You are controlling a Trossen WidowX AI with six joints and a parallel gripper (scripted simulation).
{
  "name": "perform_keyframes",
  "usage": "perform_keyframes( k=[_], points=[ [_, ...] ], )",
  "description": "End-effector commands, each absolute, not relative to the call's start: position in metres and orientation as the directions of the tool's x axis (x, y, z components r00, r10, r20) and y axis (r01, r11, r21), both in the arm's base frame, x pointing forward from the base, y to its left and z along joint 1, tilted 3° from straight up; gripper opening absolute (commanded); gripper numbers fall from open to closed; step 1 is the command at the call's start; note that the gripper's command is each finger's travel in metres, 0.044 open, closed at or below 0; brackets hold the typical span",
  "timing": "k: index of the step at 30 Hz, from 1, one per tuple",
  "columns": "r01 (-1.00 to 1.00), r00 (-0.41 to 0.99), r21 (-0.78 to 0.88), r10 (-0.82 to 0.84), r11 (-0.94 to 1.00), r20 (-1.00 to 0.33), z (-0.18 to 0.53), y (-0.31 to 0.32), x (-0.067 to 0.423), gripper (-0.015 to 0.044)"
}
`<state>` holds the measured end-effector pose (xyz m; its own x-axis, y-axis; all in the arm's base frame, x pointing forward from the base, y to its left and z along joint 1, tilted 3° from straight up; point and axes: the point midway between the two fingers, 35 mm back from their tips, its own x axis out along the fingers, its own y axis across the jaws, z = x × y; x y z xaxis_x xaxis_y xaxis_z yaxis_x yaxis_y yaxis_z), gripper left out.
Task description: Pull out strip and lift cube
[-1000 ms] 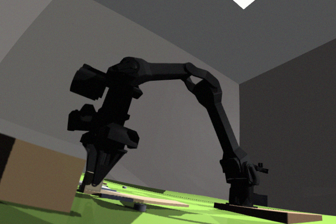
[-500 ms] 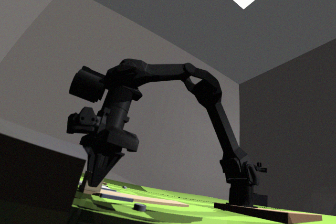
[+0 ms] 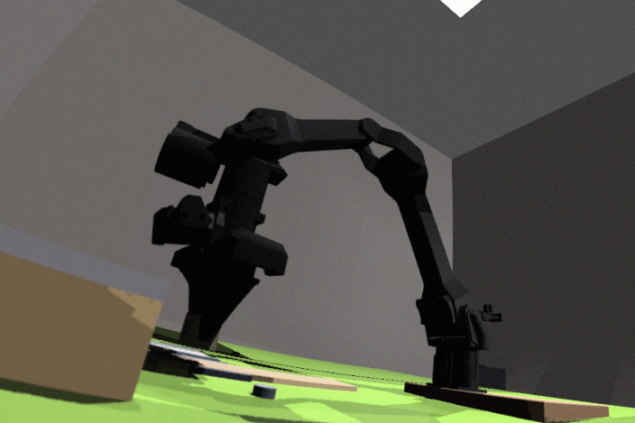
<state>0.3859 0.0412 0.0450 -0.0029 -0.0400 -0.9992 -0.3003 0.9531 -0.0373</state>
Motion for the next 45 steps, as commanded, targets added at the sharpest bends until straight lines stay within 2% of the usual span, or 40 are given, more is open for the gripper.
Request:
perform_keyframes(
  k=[1,24,35,45],
  points=[
    [-0.298,-0.002,-0.036,-0.038,0.954,-0.999,0.058,0.040,0.369,0.0000],
    [-0.298,-0.007,-0.034,-0.038,0.954,-0.999,0.071,0.034,0.304,0.0000],
    [-0.298,-0.007,-0.034,-0.038,0.954,-0.999,0.106,0.035,0.304,0.0000],
    [-0.298,-0.007,-0.034,-0.038,0.954,-0.999,0.107,0.035,0.304,0.0000]
  ],
)
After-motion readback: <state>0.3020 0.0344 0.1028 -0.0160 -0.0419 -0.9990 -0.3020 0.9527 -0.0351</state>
